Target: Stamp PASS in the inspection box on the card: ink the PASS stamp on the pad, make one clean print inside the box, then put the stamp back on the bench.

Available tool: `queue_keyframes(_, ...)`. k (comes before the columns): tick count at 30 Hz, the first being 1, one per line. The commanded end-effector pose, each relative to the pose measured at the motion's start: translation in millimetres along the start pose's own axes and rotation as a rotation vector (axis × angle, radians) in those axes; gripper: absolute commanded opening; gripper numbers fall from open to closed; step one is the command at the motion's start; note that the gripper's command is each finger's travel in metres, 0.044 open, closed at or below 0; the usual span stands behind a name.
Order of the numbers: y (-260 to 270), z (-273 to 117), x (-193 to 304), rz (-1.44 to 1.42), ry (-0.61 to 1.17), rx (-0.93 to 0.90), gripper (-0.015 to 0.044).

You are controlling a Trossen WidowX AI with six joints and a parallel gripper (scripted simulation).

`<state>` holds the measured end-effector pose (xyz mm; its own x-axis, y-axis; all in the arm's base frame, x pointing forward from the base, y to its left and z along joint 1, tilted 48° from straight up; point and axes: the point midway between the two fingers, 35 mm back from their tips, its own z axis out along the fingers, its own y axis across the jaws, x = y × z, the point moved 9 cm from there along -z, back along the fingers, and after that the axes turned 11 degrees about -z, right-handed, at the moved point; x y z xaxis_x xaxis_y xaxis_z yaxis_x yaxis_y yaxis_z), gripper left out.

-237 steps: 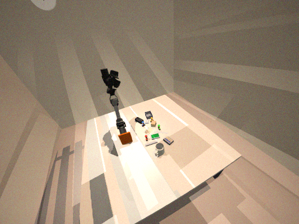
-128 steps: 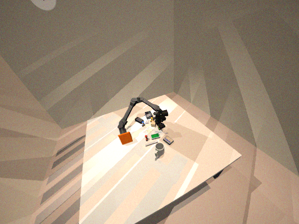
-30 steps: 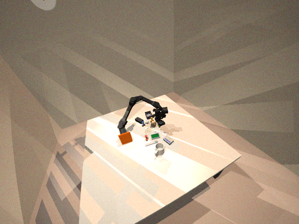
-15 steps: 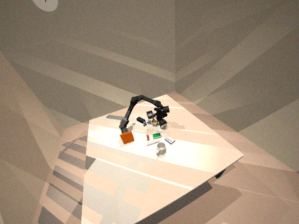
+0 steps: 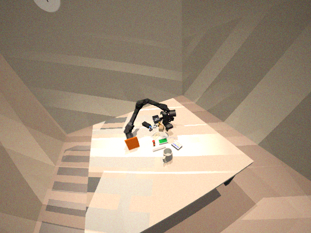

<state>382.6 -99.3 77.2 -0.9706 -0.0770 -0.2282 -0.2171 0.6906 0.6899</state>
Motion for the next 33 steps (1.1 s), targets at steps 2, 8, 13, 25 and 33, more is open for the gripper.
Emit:
queue_keyframes(2,0.1,-3.1,0.0,-0.007,0.003,0.006,0.0000)
queue_keyframes(8,0.3,-6.1,0.3,-0.007,0.003,0.006,0.0000)
queue_keyframes(13,0.5,-8.6,0.5,-0.007,0.003,0.007,0.0000)
queue_keyframes(25,-10.9,-13.4,14.5,-0.006,0.004,0.011,0.0000)
queue_keyframes(33,-42.7,-15.2,62.4,-0.004,0.007,0.016,0.0000)
